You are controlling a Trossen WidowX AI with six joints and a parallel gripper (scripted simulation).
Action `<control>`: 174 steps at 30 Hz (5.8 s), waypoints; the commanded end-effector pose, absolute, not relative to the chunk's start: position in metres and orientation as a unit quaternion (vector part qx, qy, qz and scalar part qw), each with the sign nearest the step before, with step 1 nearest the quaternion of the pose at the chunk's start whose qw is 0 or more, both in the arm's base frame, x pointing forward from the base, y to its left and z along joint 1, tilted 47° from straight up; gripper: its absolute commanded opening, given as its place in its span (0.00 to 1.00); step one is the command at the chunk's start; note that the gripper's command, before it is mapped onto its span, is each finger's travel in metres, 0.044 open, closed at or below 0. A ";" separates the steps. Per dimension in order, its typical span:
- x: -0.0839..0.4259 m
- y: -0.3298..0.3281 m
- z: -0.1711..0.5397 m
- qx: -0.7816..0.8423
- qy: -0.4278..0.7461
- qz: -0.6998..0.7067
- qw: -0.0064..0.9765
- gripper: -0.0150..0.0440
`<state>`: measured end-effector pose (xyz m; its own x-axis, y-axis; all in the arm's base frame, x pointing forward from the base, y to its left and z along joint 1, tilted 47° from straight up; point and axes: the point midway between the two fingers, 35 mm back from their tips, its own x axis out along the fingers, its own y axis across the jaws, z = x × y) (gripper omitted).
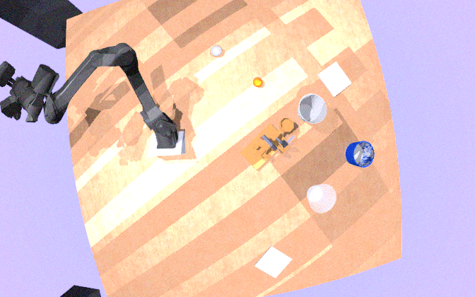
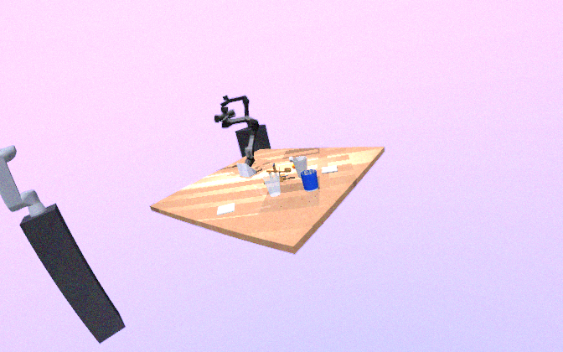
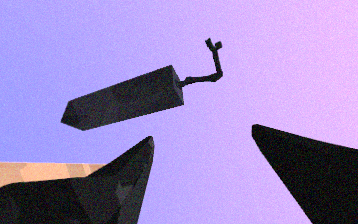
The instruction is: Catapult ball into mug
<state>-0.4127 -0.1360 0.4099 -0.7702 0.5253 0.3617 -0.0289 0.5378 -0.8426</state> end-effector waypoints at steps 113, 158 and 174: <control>0.274 -0.241 0.007 0.193 -0.529 -0.364 -0.742 1.00; 0.297 -0.055 -0.011 -0.020 -0.505 -0.500 -0.703 1.00; 0.297 -0.035 -0.028 -0.021 -0.505 -0.500 -0.703 1.00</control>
